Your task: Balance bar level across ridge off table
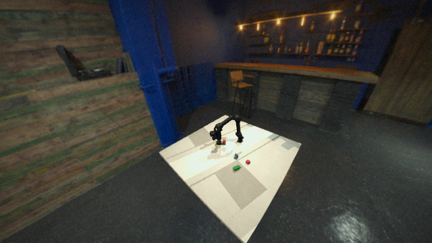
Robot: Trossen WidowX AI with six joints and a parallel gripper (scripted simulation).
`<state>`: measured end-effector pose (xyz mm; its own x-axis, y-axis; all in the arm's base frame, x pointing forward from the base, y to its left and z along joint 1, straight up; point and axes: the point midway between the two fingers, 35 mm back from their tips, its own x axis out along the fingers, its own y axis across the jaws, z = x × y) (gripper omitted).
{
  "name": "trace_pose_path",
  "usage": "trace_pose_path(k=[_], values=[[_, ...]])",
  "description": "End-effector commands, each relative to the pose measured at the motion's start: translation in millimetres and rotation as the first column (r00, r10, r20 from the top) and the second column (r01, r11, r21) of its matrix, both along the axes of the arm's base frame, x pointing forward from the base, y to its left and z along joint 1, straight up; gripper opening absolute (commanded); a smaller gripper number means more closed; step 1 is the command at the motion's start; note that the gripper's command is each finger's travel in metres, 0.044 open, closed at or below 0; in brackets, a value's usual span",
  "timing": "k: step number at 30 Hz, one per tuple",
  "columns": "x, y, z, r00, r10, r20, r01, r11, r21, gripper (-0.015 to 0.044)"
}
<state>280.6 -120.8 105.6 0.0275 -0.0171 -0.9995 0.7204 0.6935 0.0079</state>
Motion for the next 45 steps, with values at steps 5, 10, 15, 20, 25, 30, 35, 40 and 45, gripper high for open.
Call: trace_pose_path(k=[5,10,15,20,25,30,35,40,45], values=[[-1.0,0.9,21.5,1.000,-0.004,0.002,0.004,1.000,0.003,0.0000],[-2.6,1.7,34.5,1.000,-0.005,0.002,0.005,1.000,0.003,0.0000],[-4.7,2.7,47.4,1.000,-0.006,0.002,0.006,1.000,0.004,0.0000],[-7.1,3.8,58.5,1.000,-0.006,0.002,0.006,1.000,0.005,0.0000],[-1.1,15.5,58.7,0.999,0.046,0.002,-0.046,0.999,0.004,0.0000],[6.6,32.6,59.0,0.993,0.119,0.002,-0.119,0.993,0.004,0.0000],[13.3,50.2,59.4,0.982,0.191,0.002,-0.191,0.982,0.004,0.0000],[19.2,68.0,59.7,0.965,0.261,0.002,-0.261,0.965,0.003,0.0000],[24.1,86.0,60.1,0.945,0.328,0.002,-0.328,0.945,0.003,0.0000]])
